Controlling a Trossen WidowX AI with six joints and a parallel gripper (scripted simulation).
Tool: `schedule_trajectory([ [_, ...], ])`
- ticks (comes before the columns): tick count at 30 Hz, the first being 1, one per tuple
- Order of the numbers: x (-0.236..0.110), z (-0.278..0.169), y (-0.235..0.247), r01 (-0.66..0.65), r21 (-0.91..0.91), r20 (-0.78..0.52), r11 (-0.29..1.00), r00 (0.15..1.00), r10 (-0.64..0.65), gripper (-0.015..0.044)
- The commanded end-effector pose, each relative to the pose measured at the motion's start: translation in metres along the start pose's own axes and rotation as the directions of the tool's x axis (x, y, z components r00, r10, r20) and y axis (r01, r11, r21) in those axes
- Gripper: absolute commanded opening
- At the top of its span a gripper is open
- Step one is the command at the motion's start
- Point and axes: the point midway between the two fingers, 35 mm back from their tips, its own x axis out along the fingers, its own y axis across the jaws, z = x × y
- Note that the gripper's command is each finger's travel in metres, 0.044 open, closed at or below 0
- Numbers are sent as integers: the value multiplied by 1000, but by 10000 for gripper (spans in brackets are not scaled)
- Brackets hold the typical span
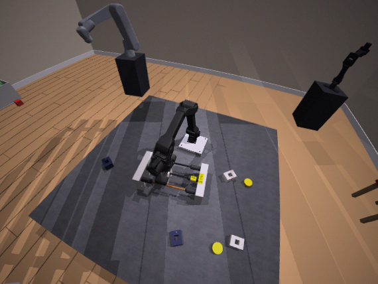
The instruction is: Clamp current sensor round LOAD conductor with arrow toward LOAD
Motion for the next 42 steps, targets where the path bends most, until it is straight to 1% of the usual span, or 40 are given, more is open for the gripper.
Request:
schedule_trajectory([
  [1, 13, -1, 2, 13, 1, -8, 1000, 1000, -13, 440],
  [25, 13, -1, 2, 13, 1, -8, 1000, 1000, -13, 440],
  [26, 0, 0, 0, 0, 0, 0, 1000, 1000, 0, 433],
  [42, 0, 0, 0, 0, 0, 0, 1000, 1000, 0, 327],
])
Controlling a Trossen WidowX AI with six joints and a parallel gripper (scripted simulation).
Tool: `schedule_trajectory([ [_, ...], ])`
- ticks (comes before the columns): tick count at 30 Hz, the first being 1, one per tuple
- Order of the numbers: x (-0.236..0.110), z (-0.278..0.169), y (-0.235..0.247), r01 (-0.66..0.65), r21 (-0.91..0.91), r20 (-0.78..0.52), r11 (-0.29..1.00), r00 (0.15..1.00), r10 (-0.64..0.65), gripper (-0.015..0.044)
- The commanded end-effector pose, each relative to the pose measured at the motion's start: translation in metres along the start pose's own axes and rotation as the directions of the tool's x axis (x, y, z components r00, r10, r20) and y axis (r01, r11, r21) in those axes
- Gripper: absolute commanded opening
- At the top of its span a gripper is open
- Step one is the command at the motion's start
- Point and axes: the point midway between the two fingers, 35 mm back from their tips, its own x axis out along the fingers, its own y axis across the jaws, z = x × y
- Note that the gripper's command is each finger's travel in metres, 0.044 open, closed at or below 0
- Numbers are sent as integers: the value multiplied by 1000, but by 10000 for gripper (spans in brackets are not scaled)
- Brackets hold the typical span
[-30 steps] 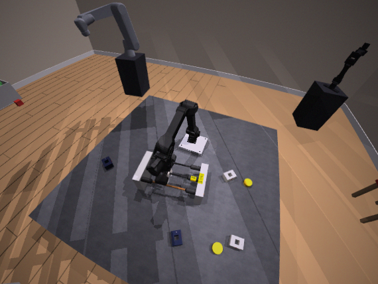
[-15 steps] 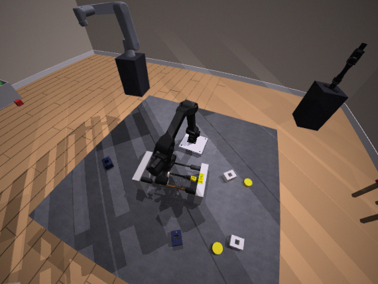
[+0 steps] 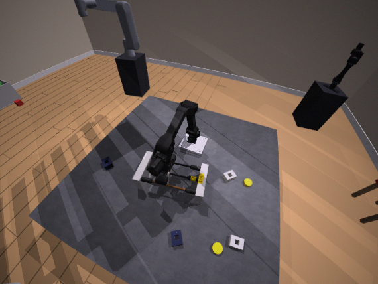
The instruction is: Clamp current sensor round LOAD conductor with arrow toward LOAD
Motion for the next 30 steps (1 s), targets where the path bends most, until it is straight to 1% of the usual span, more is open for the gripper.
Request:
schedule_trajectory([
  [1, 2, 0, 0, 6, 0, -1, 1000, 1000, -6, 320],
  [6, 2, 0, 0, 6, 0, -1, 1000, 1000, -6, 287],
  [17, 2, 0, 0, 6, 0, -1, 1000, 1000, -6, 0],
  [30, 2, 0, 0, 6, 0, -1, 1000, 1000, -6, 0],
])
